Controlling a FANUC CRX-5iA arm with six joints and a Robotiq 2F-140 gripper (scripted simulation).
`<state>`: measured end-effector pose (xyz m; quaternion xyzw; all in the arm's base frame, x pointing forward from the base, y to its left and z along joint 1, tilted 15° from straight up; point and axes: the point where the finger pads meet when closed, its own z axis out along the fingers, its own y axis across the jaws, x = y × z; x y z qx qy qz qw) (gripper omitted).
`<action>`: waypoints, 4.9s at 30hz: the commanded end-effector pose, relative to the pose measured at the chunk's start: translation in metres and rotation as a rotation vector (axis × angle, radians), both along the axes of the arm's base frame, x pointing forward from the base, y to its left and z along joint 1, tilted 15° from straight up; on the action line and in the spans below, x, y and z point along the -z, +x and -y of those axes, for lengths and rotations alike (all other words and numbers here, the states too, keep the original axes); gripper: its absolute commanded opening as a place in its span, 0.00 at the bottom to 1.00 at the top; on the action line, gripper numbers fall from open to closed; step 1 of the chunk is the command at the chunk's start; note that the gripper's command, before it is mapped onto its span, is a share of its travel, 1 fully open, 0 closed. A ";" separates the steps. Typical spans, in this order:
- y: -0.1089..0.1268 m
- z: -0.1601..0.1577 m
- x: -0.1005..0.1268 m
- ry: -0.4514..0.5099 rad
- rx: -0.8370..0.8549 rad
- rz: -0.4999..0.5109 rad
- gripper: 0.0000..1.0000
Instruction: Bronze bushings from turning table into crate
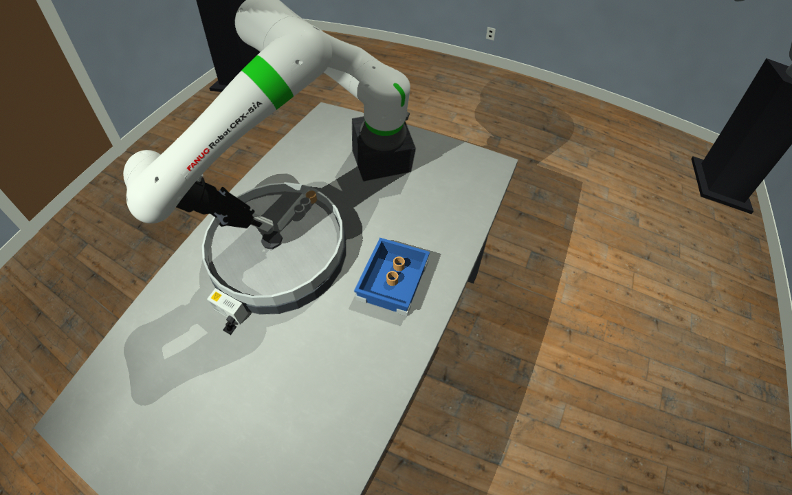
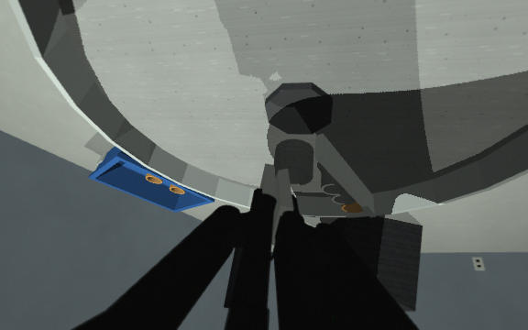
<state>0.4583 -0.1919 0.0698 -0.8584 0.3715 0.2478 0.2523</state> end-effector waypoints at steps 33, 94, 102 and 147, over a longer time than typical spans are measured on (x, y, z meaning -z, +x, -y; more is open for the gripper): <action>0.003 -0.002 0.012 0.000 0.000 0.000 0.00; 0.007 -0.005 0.032 0.000 0.000 0.000 0.00; 0.007 -0.005 0.032 0.000 0.000 0.000 0.00; 0.008 -0.006 0.038 0.000 0.000 0.000 0.00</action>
